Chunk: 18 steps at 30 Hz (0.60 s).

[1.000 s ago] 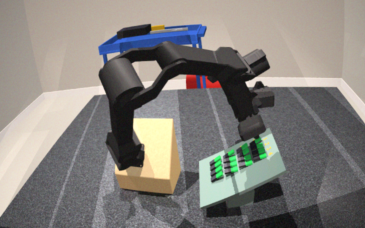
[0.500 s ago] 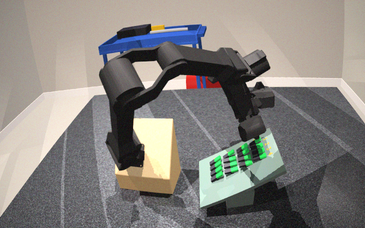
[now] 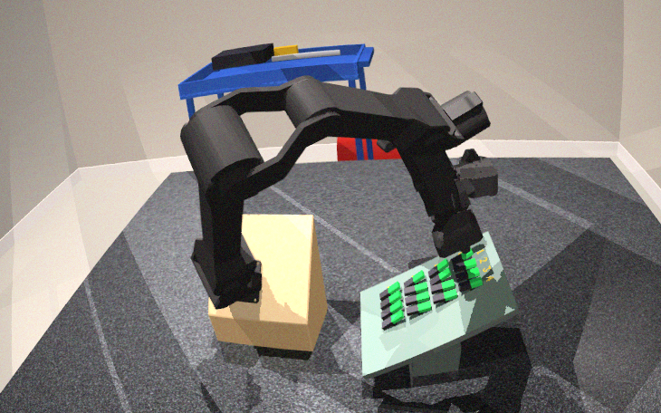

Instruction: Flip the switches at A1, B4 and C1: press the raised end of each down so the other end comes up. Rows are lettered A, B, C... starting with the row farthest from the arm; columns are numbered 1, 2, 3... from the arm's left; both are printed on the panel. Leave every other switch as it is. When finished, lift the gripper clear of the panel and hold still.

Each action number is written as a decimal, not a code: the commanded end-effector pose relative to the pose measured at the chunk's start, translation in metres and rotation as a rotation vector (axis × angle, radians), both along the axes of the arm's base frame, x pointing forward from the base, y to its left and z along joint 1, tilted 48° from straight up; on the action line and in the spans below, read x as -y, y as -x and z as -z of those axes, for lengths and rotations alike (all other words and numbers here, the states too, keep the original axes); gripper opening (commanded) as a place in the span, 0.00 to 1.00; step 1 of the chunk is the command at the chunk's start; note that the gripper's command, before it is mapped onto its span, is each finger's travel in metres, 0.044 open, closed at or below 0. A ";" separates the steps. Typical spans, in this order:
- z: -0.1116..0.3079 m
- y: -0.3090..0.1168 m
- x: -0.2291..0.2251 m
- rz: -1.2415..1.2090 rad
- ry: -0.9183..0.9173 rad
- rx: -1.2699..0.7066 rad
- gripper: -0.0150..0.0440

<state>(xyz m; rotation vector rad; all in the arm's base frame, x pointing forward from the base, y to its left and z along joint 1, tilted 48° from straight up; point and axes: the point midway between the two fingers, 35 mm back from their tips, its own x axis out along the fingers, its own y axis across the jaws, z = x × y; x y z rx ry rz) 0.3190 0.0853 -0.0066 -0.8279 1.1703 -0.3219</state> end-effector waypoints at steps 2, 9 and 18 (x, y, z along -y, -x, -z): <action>0.001 0.000 0.001 -0.003 0.008 -0.001 0.25; 0.001 -0.001 0.002 -0.003 0.008 -0.001 0.25; 0.000 0.000 0.000 0.000 0.000 0.001 0.25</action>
